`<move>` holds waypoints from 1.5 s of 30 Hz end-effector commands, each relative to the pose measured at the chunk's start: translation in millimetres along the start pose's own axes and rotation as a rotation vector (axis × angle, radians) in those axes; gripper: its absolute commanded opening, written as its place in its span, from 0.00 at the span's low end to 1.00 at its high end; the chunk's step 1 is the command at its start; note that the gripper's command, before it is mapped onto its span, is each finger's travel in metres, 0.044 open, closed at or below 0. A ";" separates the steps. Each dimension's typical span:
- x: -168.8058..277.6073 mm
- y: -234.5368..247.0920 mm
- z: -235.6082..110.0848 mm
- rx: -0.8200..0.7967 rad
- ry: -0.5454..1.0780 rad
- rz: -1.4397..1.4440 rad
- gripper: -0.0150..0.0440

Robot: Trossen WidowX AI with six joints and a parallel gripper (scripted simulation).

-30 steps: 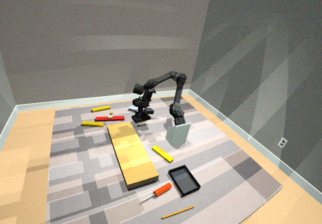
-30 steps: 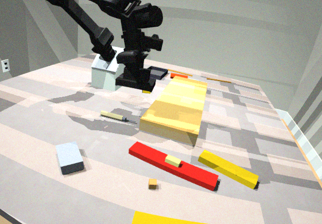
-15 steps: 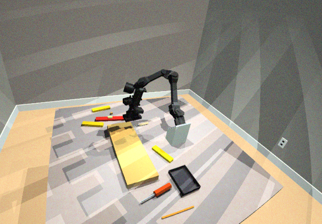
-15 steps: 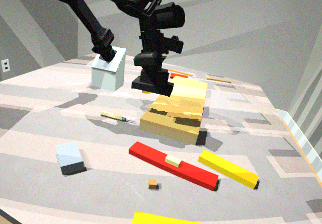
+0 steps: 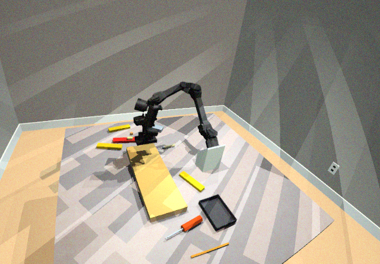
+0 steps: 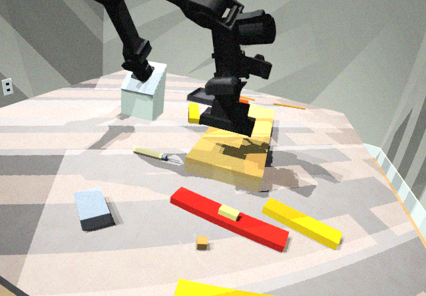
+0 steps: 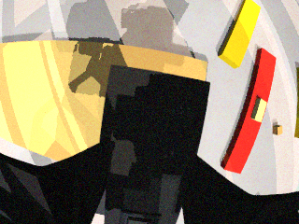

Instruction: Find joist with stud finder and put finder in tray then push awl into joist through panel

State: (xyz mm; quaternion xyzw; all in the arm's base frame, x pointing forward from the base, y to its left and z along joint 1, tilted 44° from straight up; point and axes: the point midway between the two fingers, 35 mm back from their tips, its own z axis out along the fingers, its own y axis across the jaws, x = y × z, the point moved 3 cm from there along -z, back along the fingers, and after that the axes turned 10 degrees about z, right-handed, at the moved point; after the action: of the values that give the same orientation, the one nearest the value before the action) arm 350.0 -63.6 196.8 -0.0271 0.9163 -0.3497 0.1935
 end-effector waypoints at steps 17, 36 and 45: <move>0.0 -2.4 31.5 0.005 -0.010 0.015 0.25; 9.5 -5.2 62.1 0.008 -0.011 0.014 0.25; 13.0 -6.0 73.5 0.008 -0.011 0.014 0.25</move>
State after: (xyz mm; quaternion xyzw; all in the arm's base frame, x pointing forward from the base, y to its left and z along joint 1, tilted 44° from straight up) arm 364.9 -117.1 149.9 -0.0170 0.9131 -0.3538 0.2019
